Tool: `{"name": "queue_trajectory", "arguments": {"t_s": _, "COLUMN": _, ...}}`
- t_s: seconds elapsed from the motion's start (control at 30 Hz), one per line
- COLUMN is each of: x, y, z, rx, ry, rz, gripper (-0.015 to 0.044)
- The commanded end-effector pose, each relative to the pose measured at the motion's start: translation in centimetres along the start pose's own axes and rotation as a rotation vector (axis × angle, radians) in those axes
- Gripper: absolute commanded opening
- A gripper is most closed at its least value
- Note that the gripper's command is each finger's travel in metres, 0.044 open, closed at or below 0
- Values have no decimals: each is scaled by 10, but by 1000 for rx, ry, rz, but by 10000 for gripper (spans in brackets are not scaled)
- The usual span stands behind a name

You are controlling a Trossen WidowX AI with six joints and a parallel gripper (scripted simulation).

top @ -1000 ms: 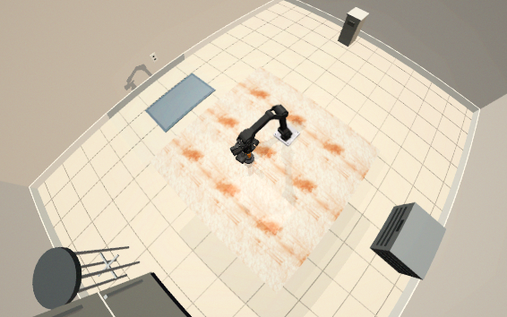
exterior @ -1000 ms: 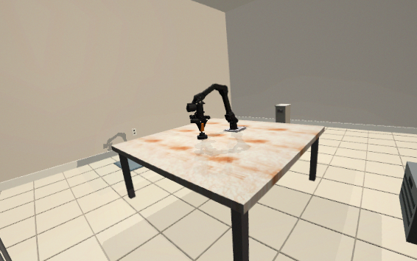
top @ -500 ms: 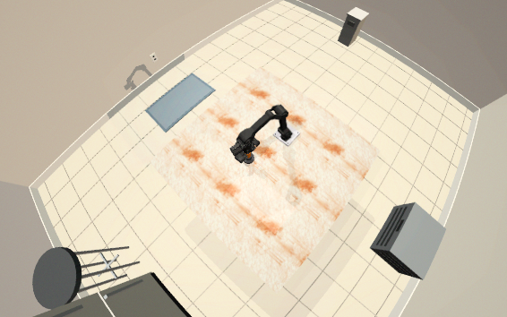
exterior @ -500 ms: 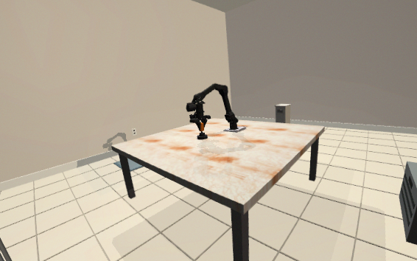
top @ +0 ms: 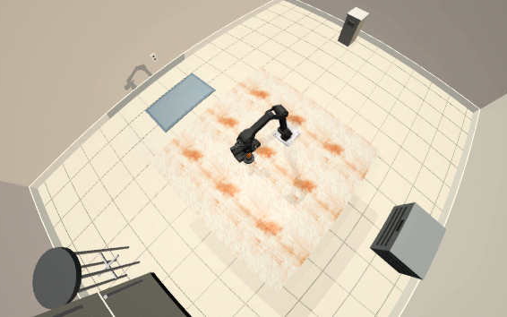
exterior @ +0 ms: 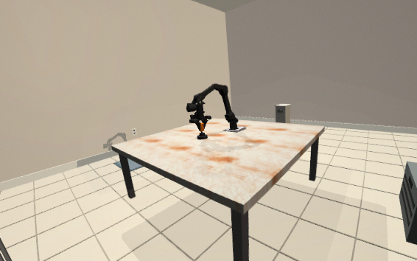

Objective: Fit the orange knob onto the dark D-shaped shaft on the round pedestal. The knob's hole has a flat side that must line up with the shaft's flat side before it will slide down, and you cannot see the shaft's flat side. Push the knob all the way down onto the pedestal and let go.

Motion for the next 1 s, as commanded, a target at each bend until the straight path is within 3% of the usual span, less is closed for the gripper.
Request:
{"name": "queue_trajectory", "arguments": {"t_s": 0.0, "x": 0, "y": 0, "z": 0, "rx": -1, "ry": -6, "rz": 0, "gripper": 0}}
{"name": "queue_trajectory", "arguments": {"t_s": 0.57, "x": 0, "y": 4, "z": 1, "rx": -1, "ry": -6, "rz": 0, "gripper": 0}}
{"name": "queue_trajectory", "arguments": {"t_s": 0.97, "x": 0, "y": 1, "z": 1, "rx": -1, "ry": -216, "rz": 0, "gripper": 0}}
Point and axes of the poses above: the point midway between the two fingers, 35 mm back from their tips, its own y axis back along the fingers, its own z axis across the jaws, x = y × z, the point moved 1 cm from there along y, back along the fingers, and after that the axes turned 3 degrees about -y, right-handed, at the moved point
